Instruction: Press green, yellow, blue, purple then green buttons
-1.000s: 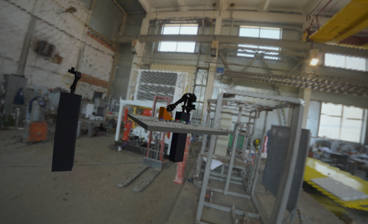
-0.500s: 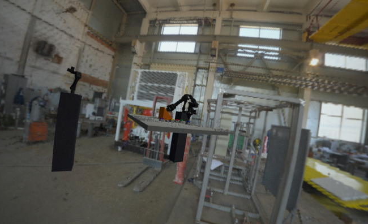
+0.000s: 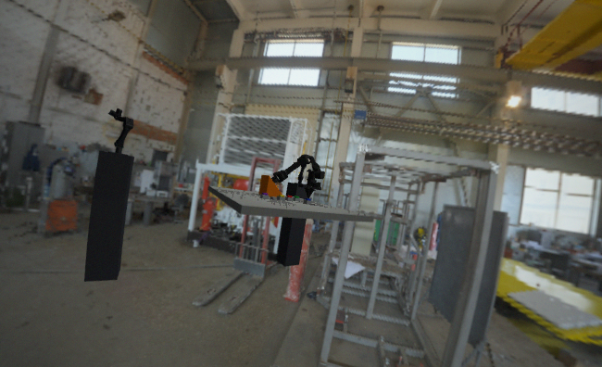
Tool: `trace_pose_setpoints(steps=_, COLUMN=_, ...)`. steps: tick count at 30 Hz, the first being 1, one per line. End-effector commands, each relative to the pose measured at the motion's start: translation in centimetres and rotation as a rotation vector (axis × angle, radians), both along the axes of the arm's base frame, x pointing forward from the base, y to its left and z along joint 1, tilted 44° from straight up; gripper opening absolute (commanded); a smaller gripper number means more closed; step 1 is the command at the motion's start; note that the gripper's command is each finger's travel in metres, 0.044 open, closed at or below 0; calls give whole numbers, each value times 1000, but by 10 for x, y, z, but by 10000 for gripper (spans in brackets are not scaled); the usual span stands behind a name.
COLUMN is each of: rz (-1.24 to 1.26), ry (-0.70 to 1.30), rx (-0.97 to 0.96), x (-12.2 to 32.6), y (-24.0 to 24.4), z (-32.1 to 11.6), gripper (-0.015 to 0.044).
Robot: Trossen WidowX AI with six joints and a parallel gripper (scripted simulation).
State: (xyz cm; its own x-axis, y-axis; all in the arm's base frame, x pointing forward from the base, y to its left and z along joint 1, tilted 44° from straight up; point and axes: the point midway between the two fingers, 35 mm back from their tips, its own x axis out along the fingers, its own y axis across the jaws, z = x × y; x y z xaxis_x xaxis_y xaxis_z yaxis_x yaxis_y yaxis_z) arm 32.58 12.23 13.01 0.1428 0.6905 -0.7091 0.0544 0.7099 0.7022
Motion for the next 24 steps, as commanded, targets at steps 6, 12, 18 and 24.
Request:
trace_pose_setpoints(steps=6, rz=-4, ry=8, rx=-2, x=0, y=9, z=-12, gripper=20)
trace_pose_setpoints(steps=12, rz=-4, ry=8, rx=-2, x=0, y=9, z=-12, gripper=20)
trace_pose_setpoints(steps=18, rz=-4, ry=8, rx=-2, x=0, y=9, z=-12, gripper=20)
trace_pose_setpoints(steps=24, rz=-4, ry=8, rx=-2, x=0, y=9, z=-12, gripper=20)
